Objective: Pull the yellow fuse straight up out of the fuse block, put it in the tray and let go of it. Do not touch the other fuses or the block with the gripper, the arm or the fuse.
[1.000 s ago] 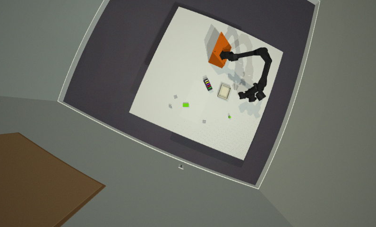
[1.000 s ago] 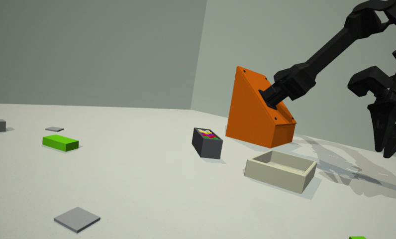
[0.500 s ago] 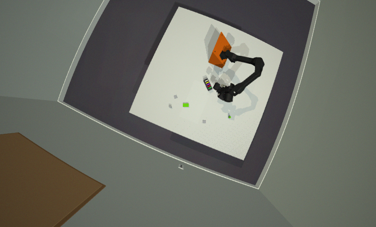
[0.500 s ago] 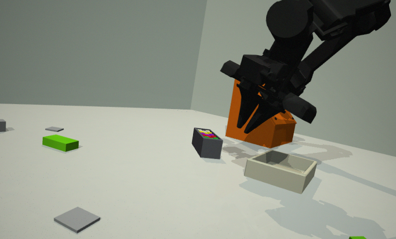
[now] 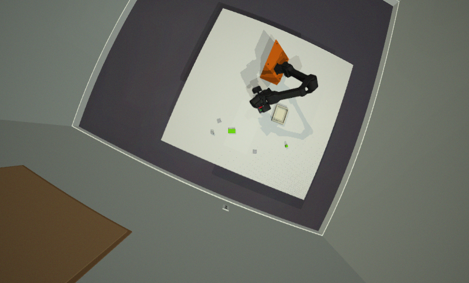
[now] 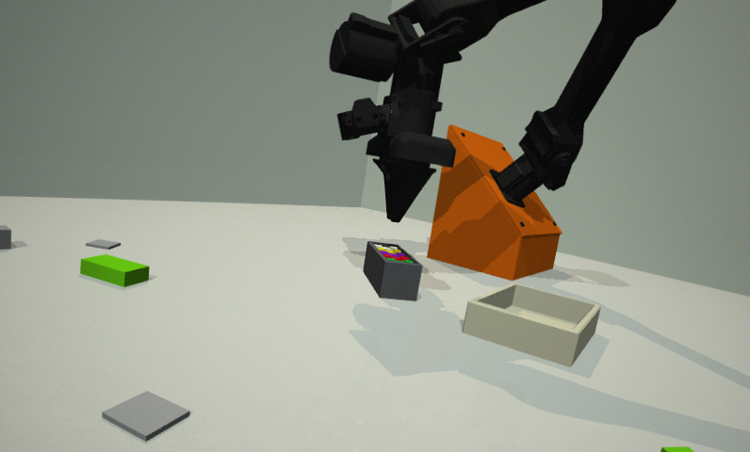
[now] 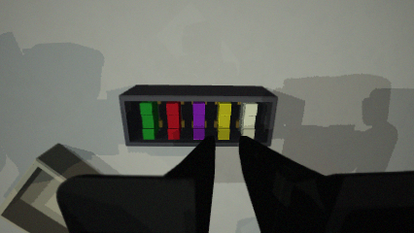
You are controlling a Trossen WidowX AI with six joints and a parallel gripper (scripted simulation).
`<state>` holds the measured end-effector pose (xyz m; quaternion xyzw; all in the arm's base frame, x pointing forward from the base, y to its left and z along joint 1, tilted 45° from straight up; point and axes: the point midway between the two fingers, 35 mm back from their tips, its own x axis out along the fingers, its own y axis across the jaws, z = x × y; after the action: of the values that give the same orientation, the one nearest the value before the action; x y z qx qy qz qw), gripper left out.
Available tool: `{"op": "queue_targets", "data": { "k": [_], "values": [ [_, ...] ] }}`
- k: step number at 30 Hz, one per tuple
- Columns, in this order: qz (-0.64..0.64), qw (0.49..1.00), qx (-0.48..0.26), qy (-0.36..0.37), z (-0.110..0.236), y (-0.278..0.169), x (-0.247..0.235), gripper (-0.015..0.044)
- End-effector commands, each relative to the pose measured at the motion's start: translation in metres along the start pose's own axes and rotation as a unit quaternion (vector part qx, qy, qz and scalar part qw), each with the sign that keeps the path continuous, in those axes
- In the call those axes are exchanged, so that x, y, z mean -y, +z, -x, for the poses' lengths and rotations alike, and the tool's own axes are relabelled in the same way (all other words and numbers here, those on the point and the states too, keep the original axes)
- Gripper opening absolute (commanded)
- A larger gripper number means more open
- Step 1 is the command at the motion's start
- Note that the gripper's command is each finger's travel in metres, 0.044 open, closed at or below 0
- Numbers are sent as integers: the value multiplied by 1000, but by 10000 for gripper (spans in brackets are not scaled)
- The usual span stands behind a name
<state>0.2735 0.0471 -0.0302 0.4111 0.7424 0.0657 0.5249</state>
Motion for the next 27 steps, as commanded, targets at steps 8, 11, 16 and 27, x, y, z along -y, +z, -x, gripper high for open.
{"op": "queue_targets", "data": {
  "k": [8, 11, 16, 27],
  "values": [
    [-5, 1000, -5, 6, -7, -1, 3, 72],
    [-5, 1000, -5, 6, -10, -1, 3, 72],
    [-5, 1000, -5, 6, -15, -1, 3, 72],
    [-5, 1000, -5, 7, -26, -1, 3, 72]
  ]
}}
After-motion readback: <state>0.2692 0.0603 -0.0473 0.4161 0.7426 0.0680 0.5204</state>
